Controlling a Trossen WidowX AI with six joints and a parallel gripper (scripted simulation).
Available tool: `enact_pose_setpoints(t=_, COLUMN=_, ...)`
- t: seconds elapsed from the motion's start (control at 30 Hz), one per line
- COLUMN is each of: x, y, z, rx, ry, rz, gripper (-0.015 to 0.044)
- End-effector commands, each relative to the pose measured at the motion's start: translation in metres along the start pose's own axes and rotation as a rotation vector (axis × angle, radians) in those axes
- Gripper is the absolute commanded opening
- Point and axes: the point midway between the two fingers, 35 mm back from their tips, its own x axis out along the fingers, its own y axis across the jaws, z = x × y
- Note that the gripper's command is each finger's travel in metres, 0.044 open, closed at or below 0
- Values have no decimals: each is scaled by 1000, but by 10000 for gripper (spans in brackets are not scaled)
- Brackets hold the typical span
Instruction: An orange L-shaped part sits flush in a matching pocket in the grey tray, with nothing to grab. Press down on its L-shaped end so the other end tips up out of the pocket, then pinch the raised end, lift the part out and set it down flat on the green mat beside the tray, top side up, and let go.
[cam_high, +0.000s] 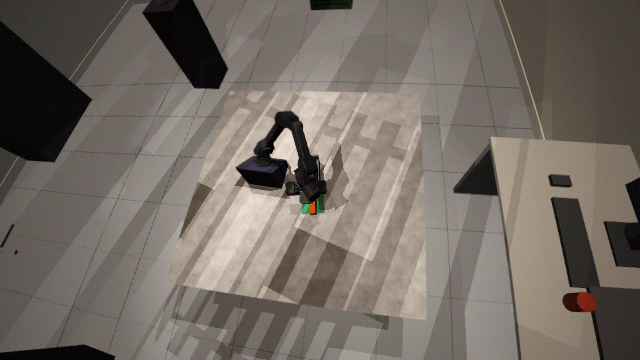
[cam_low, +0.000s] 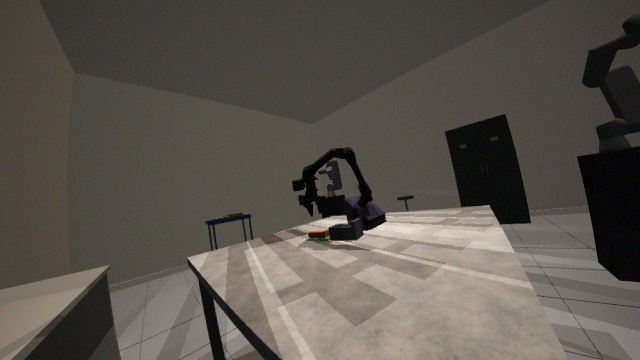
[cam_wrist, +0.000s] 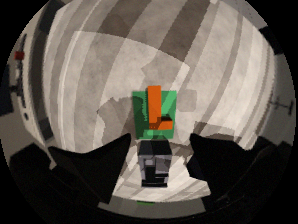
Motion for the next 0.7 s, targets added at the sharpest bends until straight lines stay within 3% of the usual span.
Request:
enact_pose_setpoints(t=0.0, x=-31, y=2, z=-1, rx=-13, ry=-23, rz=14, gripper=400)
enact_pose_setpoints(t=0.67, x=-27, y=2, z=3, rx=-5, ry=-31, rz=30, gripper=400)
